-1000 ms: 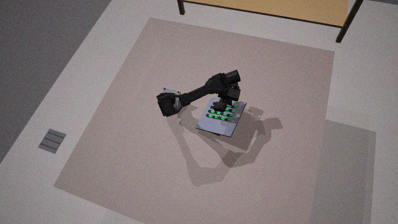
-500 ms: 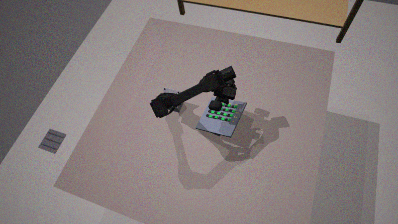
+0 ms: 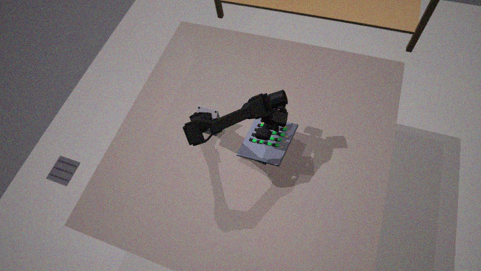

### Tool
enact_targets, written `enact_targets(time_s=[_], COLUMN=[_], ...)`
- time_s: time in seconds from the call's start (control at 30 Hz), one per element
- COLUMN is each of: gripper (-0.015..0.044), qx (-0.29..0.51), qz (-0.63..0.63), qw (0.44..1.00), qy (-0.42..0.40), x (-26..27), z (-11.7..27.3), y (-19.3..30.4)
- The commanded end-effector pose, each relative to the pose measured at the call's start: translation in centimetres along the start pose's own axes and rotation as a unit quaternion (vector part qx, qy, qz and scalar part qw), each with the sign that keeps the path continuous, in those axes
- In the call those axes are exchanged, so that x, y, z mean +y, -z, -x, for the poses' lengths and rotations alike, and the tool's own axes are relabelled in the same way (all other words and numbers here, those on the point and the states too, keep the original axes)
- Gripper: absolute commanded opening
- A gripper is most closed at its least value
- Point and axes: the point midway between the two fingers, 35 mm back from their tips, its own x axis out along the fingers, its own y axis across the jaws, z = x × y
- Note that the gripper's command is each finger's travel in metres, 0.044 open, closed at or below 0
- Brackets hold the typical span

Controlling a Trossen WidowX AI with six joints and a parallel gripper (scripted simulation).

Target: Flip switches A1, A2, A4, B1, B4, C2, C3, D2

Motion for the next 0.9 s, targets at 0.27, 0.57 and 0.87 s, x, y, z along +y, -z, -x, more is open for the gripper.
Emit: enact_targets(time_s=[0.27, 0.57, 0.87], gripper=[0.0, 0.0, 0.0], qx=[0.001, 0.001, 0.001], qz=[0.003, 0.003, 0.003], qw=[1.0, 1.0, 1.0], qy=[0.003, 0.003, 0.003], x=[-0.06, -0.06, -0.06], z=[-1.34, -1.34, -1.38], y=[0.17, 0.17, 0.17])
